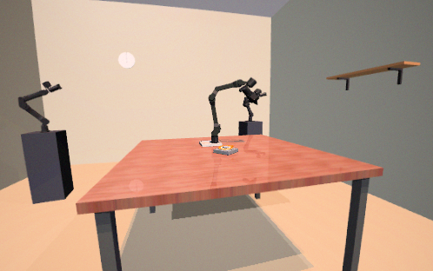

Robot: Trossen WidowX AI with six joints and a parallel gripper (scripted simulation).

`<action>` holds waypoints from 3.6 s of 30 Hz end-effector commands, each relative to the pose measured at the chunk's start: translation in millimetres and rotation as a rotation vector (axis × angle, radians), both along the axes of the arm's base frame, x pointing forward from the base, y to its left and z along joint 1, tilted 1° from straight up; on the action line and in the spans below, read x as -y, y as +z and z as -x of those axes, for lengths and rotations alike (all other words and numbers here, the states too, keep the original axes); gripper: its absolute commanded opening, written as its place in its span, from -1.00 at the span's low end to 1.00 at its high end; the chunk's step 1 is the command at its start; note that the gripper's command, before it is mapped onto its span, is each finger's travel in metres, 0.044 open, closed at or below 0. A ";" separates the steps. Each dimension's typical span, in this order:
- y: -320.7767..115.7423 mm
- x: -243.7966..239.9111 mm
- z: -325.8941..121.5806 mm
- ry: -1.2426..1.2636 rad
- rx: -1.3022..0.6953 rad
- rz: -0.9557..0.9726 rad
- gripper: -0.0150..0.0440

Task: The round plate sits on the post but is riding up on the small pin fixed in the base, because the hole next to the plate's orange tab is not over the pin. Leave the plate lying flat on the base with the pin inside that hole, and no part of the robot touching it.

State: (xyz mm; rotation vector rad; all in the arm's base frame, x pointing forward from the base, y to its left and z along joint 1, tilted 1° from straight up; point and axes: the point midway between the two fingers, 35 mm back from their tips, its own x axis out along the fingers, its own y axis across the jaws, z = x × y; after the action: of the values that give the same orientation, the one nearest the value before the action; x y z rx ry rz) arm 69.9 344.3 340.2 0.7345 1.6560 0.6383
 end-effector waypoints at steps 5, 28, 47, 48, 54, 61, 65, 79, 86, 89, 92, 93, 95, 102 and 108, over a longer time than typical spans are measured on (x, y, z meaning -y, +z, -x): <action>-56.7 34.0 -117.3 -0.140 0.205 0.186 -0.49; -215.6 337.3 -269.8 -0.123 0.188 0.863 -0.49; -267.4 355.0 -273.6 -0.107 0.173 0.876 -0.49; -268.2 355.1 -273.6 -0.107 0.173 0.876 -0.49; -268.4 350.8 -271.0 -0.107 0.172 0.875 -0.49; -269.4 342.2 -263.6 -0.107 0.172 0.875 -0.49; -270.3 338.8 -259.7 -0.107 0.171 0.874 -0.49; -270.5 330.9 -245.6 -0.106 0.170 0.873 -0.49; -270.1 328.7 -239.1 -0.106 0.169 0.873 -0.49; -270.1 327.8 -236.0 -0.106 0.169 0.873 -0.49; -270.0 327.3 -233.0 -0.106 0.169 0.873 -0.49; -270.1 327.2 -231.9 -0.106 0.169 0.873 -0.49; -270.2 326.9 -229.8 -0.105 0.169 0.873 -0.49; -270.0 326.8 -222.7 -0.105 0.168 0.873 -0.49; -269.7 327.2 -219.1 -0.105 0.168 0.873 -0.49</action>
State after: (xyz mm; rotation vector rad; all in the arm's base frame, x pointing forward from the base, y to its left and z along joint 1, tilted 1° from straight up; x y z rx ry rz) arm 294.9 18.0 73.2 0.1182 1.5093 -0.1162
